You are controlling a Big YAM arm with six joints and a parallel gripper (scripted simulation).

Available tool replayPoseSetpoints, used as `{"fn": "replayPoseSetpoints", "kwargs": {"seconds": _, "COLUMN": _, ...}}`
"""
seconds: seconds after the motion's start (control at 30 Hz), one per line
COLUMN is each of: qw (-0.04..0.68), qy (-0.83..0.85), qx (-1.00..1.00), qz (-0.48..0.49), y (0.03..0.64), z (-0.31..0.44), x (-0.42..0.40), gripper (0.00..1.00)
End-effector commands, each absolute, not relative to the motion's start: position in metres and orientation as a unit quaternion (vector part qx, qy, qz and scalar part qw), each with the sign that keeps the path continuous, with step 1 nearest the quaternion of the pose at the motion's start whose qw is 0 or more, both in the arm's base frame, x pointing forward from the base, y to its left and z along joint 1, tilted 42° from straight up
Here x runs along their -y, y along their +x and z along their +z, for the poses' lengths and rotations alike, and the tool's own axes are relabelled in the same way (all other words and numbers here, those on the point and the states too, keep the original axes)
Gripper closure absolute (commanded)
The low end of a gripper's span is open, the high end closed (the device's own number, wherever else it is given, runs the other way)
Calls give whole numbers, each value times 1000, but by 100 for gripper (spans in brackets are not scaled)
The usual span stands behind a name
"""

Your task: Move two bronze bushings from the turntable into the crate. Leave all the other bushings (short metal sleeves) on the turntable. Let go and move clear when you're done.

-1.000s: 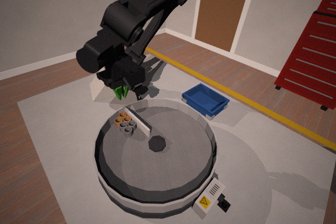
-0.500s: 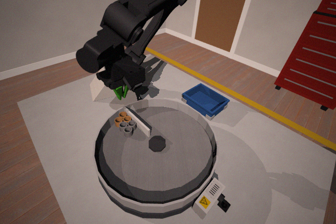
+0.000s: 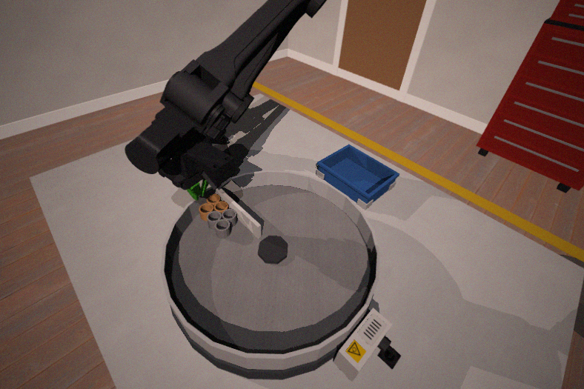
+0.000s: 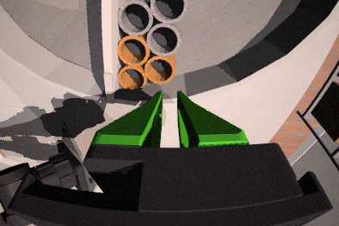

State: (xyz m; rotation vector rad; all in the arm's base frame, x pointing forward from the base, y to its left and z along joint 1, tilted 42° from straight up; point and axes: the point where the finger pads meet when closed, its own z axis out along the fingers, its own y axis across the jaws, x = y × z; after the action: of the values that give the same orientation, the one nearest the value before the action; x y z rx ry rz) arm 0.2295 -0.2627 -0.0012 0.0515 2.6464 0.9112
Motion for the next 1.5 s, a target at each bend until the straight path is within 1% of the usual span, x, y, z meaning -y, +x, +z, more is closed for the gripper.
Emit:
{"fn": "replayPoseSetpoints", "kwargs": {"seconds": 0.0, "qw": 197, "qy": -11, "qx": -940, "qz": 278, "y": 241, "z": 14, "x": 287, "gripper": 87}}
{"fn": "replayPoseSetpoints", "kwargs": {"seconds": 1.13, "qw": 194, "qy": -9, "qx": -939, "qz": 284, "y": 240, "z": 12, "x": 285, "gripper": 87}}
{"fn": "replayPoseSetpoints", "kwargs": {"seconds": 1.27, "qw": 179, "qy": 1, "qx": -934, "qz": 309, "y": 239, "z": -7, "x": 260, "gripper": 87}}
{"fn": "replayPoseSetpoints", "kwargs": {"seconds": 1.47, "qw": 180, "qy": 6, "qx": -934, "qz": 308, "y": 241, "z": -20, "x": 252, "gripper": 87}}
